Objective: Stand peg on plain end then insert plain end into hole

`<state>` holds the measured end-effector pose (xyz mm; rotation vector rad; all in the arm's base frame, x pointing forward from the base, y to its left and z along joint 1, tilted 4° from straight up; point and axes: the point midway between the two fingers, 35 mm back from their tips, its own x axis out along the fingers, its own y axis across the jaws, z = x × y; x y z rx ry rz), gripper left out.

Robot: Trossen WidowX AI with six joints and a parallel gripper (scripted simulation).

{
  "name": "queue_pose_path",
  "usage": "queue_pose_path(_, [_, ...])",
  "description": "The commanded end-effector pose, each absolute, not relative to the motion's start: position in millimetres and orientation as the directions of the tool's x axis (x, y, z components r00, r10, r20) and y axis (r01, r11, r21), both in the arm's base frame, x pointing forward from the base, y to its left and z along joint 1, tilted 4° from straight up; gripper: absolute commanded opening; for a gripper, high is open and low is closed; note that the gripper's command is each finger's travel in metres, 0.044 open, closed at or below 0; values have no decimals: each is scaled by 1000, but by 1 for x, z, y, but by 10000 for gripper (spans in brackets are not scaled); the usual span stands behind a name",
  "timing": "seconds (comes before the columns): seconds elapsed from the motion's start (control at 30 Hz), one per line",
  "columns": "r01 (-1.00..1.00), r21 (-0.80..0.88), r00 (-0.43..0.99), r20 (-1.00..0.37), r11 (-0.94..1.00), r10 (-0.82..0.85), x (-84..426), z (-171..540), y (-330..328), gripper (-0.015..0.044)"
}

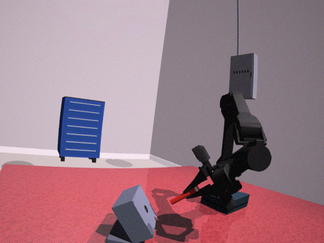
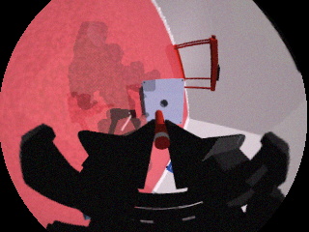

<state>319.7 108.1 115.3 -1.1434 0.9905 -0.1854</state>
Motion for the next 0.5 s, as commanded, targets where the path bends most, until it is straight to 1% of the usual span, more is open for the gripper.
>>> queue_pose_path(0.0, [-351,-833,587,-551,427,-593,322,112,104,0])
queue_pose_path(0.47, [-354,-857,610,-515,374,-602,336,107,96,0])
